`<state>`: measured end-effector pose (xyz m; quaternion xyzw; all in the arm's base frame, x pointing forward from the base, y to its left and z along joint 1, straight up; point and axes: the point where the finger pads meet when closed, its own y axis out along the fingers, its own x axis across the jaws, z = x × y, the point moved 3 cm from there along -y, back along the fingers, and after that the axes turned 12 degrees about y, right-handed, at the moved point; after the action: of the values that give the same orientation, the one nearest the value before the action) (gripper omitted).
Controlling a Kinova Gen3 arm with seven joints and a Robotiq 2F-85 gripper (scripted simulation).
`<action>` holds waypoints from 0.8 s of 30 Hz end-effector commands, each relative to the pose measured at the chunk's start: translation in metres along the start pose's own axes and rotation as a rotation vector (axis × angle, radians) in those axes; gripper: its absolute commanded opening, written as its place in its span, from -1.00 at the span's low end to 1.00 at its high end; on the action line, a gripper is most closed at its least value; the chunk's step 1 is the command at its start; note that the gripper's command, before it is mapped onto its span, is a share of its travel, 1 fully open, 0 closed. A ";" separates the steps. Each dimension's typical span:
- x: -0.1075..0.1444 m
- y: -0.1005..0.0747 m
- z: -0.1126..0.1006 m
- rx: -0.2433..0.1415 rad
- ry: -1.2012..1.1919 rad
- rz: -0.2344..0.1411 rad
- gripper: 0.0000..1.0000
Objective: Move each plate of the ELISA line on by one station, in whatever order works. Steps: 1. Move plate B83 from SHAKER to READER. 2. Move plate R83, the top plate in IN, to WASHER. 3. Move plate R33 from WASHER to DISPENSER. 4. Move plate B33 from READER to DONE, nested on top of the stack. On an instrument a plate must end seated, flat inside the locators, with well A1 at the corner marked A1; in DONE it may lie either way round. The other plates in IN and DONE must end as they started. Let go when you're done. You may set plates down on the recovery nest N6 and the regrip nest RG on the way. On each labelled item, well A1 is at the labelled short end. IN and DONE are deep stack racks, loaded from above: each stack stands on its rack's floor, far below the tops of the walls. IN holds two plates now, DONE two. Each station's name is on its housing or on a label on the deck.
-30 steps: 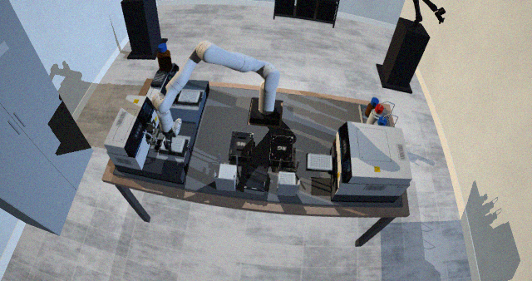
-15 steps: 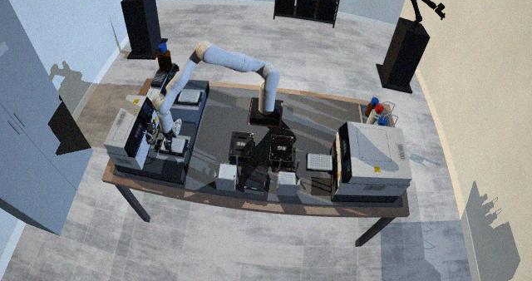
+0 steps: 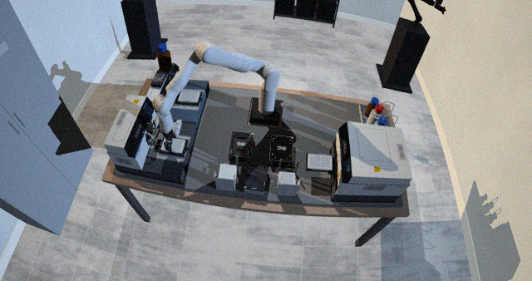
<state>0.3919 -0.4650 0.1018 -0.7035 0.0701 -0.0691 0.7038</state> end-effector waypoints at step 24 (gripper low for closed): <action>0.000 -0.001 0.000 -0.002 0.000 -0.002 1.00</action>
<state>0.3919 -0.4650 0.1016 -0.7035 0.0701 -0.0692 0.7038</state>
